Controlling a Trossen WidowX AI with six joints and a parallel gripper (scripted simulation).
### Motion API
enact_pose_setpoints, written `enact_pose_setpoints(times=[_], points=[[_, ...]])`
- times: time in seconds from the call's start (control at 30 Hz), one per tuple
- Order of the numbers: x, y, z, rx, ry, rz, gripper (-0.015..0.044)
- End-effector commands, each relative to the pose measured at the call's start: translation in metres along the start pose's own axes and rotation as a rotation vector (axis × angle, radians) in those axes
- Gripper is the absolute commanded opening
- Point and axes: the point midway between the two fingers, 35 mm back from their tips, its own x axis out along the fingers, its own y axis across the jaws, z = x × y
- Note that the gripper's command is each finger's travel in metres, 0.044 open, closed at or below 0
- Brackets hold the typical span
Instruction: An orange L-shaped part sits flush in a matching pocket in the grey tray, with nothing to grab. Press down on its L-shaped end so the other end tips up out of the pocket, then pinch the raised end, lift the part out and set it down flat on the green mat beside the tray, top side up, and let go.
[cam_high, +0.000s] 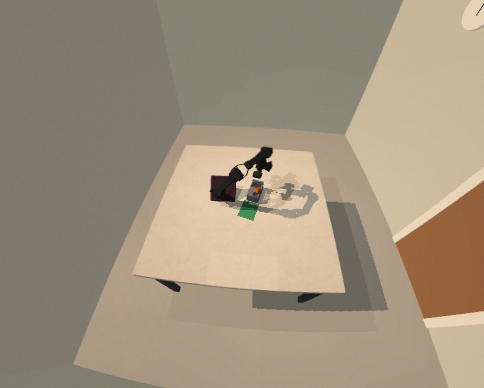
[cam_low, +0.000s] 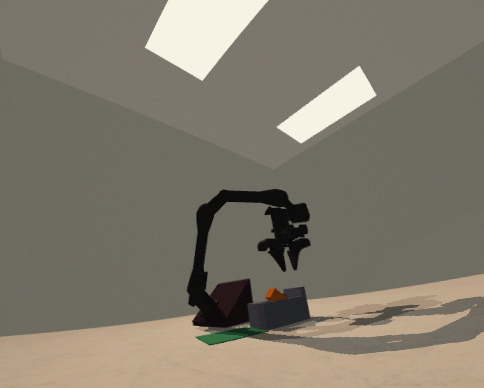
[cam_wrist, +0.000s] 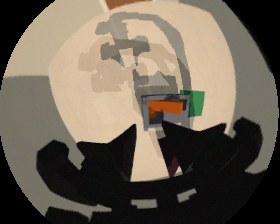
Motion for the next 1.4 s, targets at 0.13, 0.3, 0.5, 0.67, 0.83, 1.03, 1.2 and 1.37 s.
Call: enact_pose_setpoints(times=[0.13, 0.3, 0.5, 0.67, 0.83, 1.03, 1.2, 1.37], points=[[-0.001, -0.024, 0.004, -0.464, 0.003, -0.002, 0.028], [-0.003, -0.047, 0.007, -0.93, 0.007, -0.002, 0.028], [-0.003, -0.074, 0.009, -1.473, 0.012, 0.001, 0.028], [-0.003, -0.078, 0.009, -1.535, 0.012, 0.001, 0.028], [-0.003, -0.078, 0.009, -1.535, 0.012, 0.001, 0.028], [-0.003, -0.078, 0.009, -1.535, 0.012, 0.001, 0.028], [0.0, -0.077, 0.009, -1.535, 0.012, 0.001, 0.028], [0.019, -0.078, 0.009, -1.535, 0.012, 0.001, 0.028]])
